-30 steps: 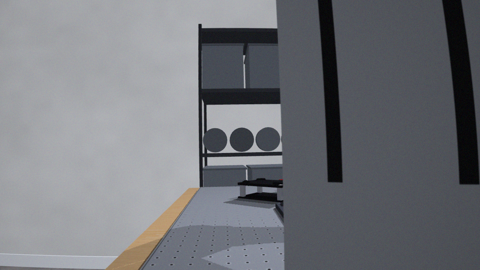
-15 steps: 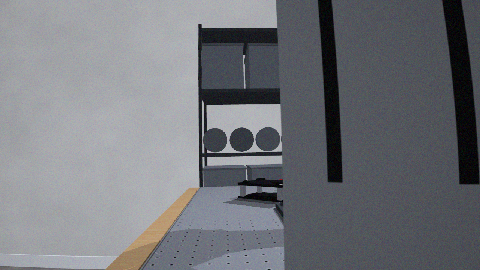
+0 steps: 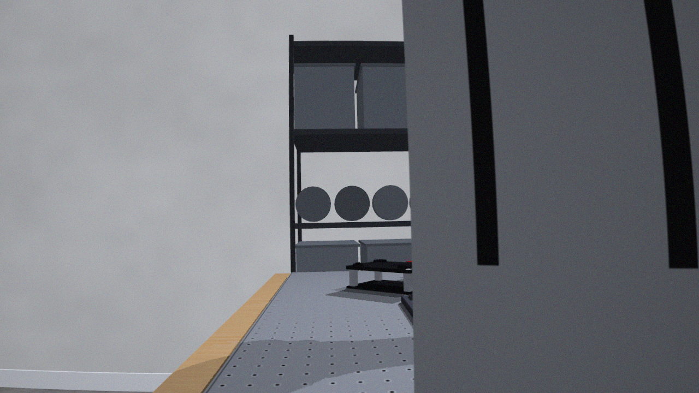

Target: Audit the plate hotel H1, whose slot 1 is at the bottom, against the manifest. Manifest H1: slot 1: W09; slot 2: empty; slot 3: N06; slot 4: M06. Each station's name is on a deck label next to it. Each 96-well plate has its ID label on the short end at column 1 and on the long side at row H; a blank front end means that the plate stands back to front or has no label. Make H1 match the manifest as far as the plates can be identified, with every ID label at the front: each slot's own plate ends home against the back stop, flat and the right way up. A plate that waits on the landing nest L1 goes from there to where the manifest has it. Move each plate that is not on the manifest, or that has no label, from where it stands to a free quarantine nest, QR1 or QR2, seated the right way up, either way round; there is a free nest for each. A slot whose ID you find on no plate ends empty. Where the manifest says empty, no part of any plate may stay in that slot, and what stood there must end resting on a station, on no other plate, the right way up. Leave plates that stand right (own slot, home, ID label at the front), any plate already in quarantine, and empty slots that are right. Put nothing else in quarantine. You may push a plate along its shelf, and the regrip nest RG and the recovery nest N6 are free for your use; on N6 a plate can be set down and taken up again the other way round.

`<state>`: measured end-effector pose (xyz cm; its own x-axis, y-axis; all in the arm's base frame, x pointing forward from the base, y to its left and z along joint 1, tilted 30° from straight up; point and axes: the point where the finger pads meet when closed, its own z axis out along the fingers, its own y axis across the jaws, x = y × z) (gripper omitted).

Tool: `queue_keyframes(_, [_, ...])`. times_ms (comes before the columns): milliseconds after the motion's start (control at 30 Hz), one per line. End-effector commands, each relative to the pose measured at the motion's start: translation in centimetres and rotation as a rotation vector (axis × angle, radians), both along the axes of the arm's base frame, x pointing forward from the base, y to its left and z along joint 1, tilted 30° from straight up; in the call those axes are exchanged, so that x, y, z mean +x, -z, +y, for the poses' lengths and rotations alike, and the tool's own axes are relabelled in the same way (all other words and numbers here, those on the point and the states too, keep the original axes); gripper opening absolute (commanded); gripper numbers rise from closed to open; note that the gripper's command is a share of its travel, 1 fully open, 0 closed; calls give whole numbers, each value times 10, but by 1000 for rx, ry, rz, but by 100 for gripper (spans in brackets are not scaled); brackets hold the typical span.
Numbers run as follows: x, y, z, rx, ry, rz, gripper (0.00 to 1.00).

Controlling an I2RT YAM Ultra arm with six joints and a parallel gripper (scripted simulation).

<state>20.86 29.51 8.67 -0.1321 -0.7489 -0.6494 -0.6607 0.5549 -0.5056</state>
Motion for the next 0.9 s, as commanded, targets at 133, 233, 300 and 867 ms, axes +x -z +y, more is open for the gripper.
queue_keyframes(133, [8, -6, 18, 17, -12, -1, 100])
queue_keyframes(233, [10, -6, 18, 17, -9, -1, 100])
queue_keyframes(300, [9, -5, 20, 7, -16, 2, 100])
queue_keyframes(867, [23, -5, 35, 7, -10, 2, 100])
